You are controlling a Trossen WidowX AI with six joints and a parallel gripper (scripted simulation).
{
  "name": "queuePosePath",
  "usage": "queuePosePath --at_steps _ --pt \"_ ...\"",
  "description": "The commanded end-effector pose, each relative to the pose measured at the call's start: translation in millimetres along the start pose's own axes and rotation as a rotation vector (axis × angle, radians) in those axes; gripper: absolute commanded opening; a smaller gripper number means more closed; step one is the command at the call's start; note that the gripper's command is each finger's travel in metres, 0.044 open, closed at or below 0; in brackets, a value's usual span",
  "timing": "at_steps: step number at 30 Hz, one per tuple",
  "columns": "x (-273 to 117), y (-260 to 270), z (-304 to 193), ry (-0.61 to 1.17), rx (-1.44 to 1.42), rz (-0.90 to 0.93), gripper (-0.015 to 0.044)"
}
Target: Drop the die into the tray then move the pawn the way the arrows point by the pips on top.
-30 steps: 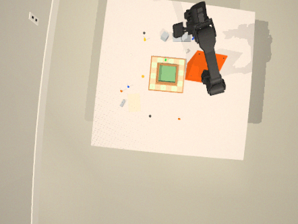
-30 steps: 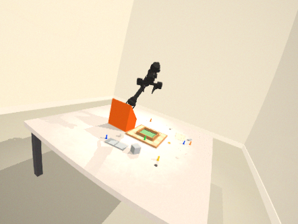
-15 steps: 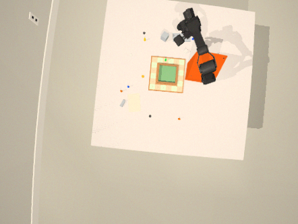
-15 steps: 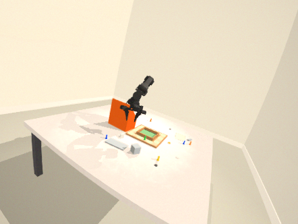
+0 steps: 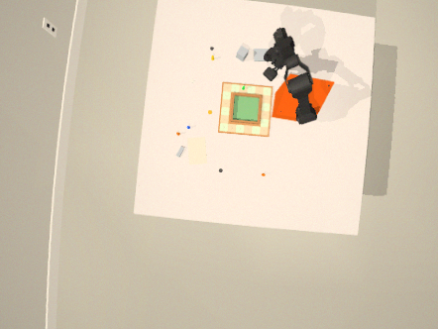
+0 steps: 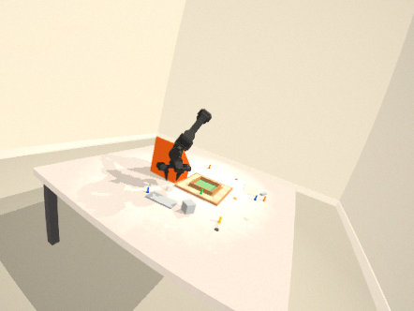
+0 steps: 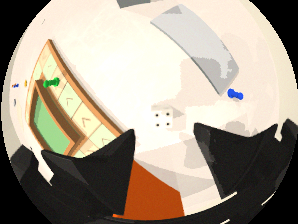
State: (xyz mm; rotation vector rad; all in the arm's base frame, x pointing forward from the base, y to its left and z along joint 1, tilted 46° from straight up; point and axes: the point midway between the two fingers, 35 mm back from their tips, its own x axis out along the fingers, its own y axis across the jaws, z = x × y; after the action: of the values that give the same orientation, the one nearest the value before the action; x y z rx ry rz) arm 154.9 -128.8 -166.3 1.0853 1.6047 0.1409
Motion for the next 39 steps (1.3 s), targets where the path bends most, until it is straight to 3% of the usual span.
queuePosePath --at_steps 1,29,35,39 --pt "17 -2 -4 0.012 -0.004 0.007 0.0275" --pt "51 -1 -4 0.013 -0.004 0.009 0.0275" --pt "51 -1 -4 0.013 -0.004 0.009 0.0118" --pt "51 -1 -4 0.013 -0.004 0.009 0.0091"
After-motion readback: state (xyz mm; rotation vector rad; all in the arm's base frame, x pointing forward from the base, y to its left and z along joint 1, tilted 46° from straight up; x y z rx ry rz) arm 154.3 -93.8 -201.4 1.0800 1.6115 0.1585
